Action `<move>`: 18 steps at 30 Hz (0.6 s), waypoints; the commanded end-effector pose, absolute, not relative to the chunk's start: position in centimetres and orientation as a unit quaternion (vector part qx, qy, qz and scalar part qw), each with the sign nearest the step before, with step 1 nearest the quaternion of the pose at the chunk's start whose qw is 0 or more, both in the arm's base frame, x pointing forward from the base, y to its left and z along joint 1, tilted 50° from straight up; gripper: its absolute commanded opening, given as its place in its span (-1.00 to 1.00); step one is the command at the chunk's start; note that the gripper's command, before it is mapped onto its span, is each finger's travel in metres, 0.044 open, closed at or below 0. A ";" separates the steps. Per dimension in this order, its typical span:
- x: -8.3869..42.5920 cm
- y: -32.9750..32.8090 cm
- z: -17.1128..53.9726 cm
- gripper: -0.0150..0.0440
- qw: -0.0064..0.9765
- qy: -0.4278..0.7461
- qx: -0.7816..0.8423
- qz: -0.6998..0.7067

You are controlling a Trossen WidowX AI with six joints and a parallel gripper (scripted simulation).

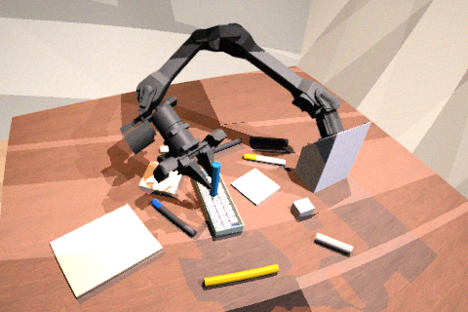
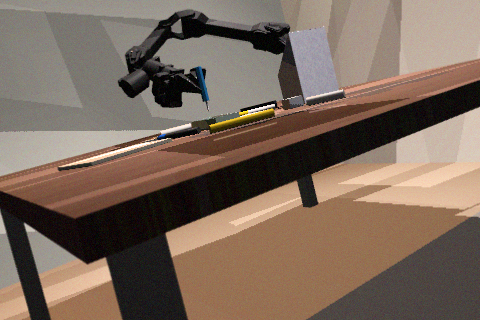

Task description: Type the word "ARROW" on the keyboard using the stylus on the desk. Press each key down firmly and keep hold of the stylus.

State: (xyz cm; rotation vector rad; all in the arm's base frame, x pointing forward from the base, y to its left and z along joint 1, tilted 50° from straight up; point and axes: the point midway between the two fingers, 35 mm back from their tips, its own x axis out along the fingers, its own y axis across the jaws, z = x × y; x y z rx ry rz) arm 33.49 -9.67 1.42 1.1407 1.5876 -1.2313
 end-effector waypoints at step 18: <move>33.2 -11.2 0.1 -0.22 0.403 0.630 0.450 -0.488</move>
